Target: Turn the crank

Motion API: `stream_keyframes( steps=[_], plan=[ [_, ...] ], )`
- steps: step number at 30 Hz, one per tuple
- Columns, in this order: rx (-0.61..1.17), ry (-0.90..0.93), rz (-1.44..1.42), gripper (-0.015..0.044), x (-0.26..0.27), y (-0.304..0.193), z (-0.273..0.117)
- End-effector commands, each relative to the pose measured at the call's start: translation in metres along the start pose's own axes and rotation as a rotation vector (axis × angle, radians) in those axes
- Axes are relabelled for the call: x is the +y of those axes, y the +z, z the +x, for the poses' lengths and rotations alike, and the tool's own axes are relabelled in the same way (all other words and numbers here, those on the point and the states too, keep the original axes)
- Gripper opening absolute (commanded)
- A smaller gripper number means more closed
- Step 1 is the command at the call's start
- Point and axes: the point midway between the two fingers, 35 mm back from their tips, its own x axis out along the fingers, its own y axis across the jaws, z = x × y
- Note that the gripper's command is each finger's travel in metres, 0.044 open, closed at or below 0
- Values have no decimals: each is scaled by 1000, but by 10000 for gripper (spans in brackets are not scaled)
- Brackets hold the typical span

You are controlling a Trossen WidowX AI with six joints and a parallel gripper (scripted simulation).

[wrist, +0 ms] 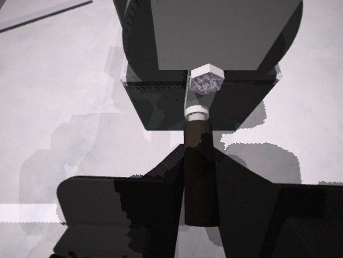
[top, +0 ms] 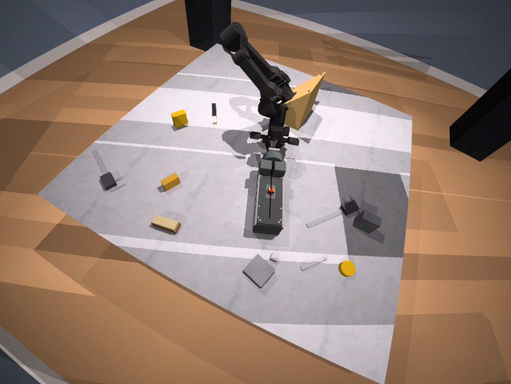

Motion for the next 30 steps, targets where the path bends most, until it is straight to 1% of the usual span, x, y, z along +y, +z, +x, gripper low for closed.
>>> stream_keyframes(
  steps=[1,30],
  plan=[
    [-3,21,-10,0,9,0,0],
    [-5,22,-9,0,28,12,-14]
  ],
)
